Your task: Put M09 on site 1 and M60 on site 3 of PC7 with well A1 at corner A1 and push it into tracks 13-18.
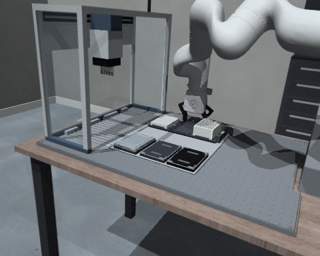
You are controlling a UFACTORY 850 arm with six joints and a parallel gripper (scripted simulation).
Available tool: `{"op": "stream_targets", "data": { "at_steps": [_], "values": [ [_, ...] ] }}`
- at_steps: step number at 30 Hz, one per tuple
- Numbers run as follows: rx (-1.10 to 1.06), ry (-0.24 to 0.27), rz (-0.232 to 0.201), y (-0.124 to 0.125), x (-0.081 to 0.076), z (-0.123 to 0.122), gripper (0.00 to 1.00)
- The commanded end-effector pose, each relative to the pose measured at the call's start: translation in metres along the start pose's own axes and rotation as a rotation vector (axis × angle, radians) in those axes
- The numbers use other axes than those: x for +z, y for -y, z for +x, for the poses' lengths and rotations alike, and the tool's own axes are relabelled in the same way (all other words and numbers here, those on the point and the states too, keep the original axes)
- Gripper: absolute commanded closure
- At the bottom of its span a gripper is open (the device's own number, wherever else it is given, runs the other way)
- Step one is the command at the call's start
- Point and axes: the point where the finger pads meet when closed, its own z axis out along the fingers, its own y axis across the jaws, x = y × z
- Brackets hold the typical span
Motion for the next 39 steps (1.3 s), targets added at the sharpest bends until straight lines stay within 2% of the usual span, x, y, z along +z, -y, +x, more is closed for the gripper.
{"op": "stream_targets", "data": {
  "at_steps": [1,39],
  "values": [
    [0.000,-0.002,0.002,0.001,-0.001,0.003,0.00],
    [0.000,-0.002,0.002,0.001,-0.001,0.024,0.00]
  ]
}}
